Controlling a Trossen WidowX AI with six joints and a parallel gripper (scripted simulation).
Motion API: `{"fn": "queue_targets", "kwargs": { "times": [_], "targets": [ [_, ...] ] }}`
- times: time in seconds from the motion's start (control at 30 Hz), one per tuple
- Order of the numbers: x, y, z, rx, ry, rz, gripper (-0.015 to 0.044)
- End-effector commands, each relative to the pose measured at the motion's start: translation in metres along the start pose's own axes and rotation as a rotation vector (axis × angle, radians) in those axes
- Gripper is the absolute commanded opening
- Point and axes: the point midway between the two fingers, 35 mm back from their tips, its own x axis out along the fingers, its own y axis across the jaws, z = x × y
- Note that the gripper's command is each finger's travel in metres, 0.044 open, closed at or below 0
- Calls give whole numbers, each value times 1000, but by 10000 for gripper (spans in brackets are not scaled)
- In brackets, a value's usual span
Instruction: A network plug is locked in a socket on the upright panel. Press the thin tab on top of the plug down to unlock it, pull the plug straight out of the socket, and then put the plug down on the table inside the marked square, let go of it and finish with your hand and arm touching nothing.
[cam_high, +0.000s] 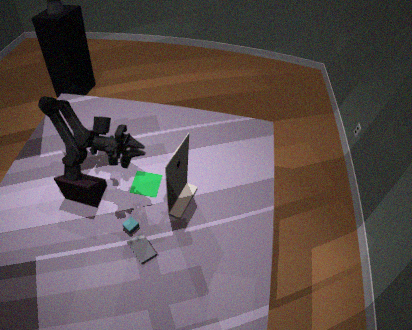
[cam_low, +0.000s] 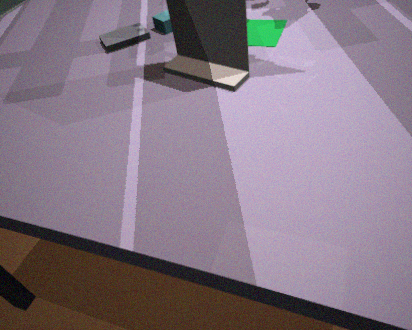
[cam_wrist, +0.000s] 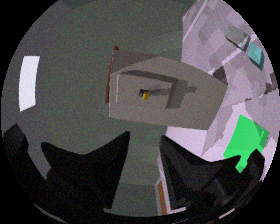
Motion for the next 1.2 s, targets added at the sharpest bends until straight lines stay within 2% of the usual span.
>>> {"fn": "queue_targets", "kwargs": {
  "times": [0.0, 1.17],
  "targets": [
    [0, 0, 0, 19, 5, 0, 156],
    [57, -1, 15, 18, 7, 2, 156]
  ]
}}
